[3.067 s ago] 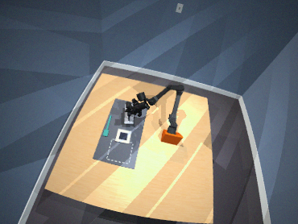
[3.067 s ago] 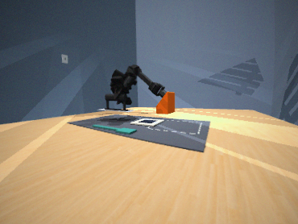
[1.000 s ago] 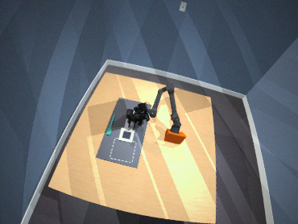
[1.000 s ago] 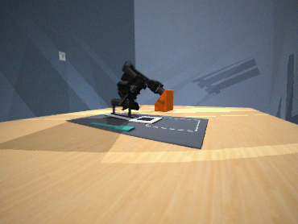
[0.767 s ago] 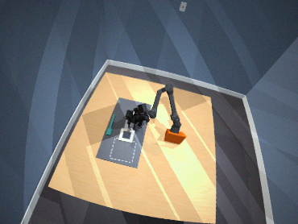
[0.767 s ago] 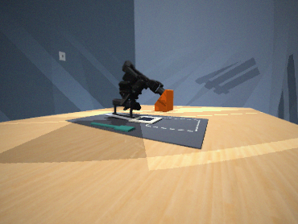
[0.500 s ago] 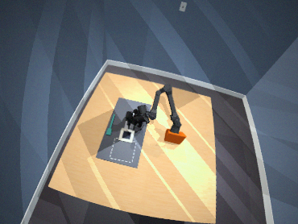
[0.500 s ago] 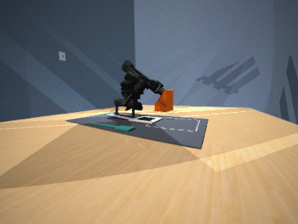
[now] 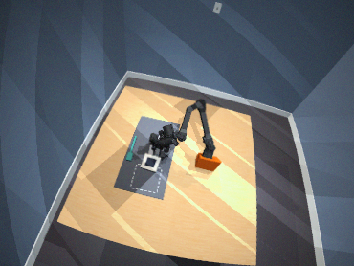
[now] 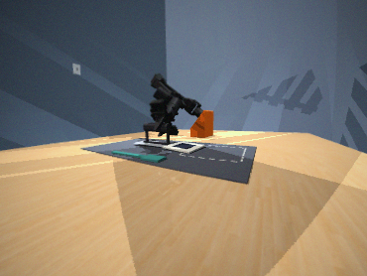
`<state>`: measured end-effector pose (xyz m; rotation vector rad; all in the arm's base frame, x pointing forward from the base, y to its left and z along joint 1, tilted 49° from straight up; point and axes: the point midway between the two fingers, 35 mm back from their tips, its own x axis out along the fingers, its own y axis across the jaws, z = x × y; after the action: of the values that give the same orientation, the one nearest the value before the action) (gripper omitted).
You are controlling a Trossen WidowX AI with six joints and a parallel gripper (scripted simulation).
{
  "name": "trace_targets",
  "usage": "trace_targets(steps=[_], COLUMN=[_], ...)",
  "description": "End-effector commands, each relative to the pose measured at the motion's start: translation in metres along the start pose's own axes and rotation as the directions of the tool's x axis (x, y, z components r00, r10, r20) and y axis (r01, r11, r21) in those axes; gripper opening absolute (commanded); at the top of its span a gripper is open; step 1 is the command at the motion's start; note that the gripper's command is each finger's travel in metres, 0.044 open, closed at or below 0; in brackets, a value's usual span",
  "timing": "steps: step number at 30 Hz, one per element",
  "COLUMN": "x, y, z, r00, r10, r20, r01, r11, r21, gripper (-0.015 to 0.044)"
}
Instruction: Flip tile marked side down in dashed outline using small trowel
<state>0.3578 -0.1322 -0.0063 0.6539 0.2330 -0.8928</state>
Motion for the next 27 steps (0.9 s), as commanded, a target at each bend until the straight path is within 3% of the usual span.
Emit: trace_targets(steps=[1, 27], x=[-0.011, -0.043], y=[0.020, 0.056], z=[0.000, -0.055], r00=[0.999, 0.999], r10=[0.038, 0.039], r20=[-0.020, -0.027], r01=[-0.037, -0.038], r11=[0.999, 0.998], r21=[0.035, 0.045], gripper=[0.0000, 0.0000])
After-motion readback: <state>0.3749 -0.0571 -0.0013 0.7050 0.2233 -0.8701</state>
